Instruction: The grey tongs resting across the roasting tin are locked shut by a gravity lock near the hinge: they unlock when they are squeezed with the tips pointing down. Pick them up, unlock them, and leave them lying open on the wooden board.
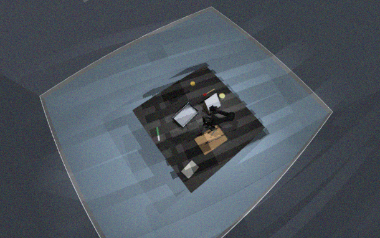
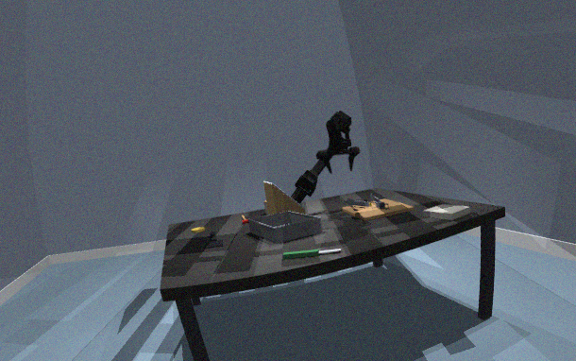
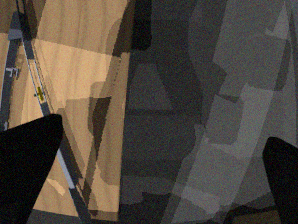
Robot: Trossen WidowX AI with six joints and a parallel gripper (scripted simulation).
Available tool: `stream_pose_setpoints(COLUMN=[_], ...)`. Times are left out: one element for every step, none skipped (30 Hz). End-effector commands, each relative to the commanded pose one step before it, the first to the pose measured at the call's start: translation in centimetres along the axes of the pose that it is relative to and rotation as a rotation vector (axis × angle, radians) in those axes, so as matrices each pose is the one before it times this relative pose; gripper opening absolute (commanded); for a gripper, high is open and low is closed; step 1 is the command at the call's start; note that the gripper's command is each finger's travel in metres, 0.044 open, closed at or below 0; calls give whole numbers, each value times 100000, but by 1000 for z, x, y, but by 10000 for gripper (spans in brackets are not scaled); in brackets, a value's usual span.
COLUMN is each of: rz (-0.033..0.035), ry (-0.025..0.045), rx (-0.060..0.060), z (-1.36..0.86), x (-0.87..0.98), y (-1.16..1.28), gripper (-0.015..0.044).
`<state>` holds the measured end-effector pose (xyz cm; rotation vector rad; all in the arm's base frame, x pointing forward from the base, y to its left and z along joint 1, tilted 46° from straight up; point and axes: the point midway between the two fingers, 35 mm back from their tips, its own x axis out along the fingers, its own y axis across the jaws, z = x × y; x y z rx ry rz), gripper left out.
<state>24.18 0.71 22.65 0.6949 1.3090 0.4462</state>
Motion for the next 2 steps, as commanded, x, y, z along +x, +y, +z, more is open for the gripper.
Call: stream_pose_setpoints(rz=[-396, 0], ry=[84, 0], rx=[396, 0], z=[-80, 0], x=[-50, 0], y=[3, 0], gripper=[440, 440])
